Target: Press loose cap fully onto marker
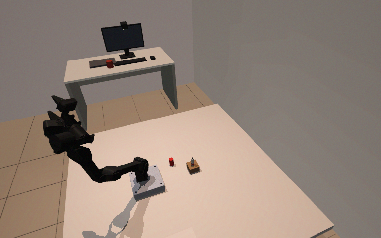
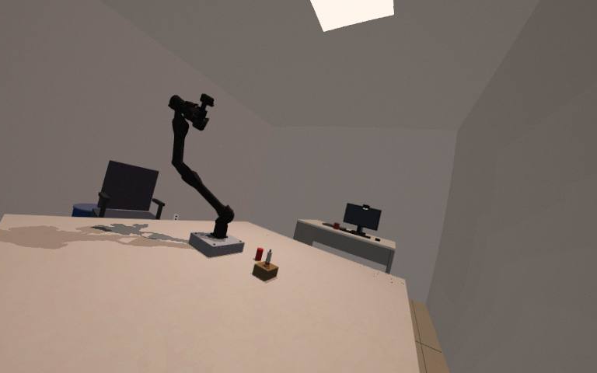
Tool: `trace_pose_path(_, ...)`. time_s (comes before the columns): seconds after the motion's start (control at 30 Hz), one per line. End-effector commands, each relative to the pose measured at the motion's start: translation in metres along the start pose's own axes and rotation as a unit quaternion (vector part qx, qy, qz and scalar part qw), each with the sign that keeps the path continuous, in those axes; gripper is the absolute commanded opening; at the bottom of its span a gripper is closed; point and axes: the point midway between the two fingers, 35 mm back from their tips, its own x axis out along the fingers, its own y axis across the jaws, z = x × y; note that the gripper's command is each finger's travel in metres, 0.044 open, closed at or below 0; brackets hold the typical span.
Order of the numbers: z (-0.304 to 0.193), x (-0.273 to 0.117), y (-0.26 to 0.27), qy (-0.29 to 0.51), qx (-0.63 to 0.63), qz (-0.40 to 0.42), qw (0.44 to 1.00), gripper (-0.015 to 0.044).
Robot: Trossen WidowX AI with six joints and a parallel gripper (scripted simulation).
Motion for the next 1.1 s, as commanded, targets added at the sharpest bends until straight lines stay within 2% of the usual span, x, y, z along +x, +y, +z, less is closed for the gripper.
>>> trace_pose_path(0.0, -0.001, 0.0, -0.001, 0.001, 0.005, -0.001, 1.0, 0.0374)
trace_pose_path(0.1, -0.016, 0.0, -0.01, 0.014, 0.07, -0.017, 0.997, 0.0295)
trace_pose_path(0.17, -0.046, 0.01, -0.022, 0.043, 0.129, -0.034, 0.99, 0.0246)
trace_pose_path(0.27, -0.094, 0.024, -0.039, 0.089, 0.211, -0.062, 0.971, 0.0246)
trace_pose_path(0.37, -0.12, 0.031, -0.051, 0.11, 0.25, -0.095, 0.957, 0.0246)
trace_pose_path(0.5, -0.185, 0.037, -0.067, 0.164, 0.345, -0.144, 0.913, 0.0246)
trace_pose_path(0.8, -0.341, 0.017, -0.073, 0.282, 0.53, -0.266, 0.754, 0.0246)
trace_pose_path(1.07, -0.466, -0.038, -0.048, 0.366, 0.636, -0.392, 0.555, 0.0246)
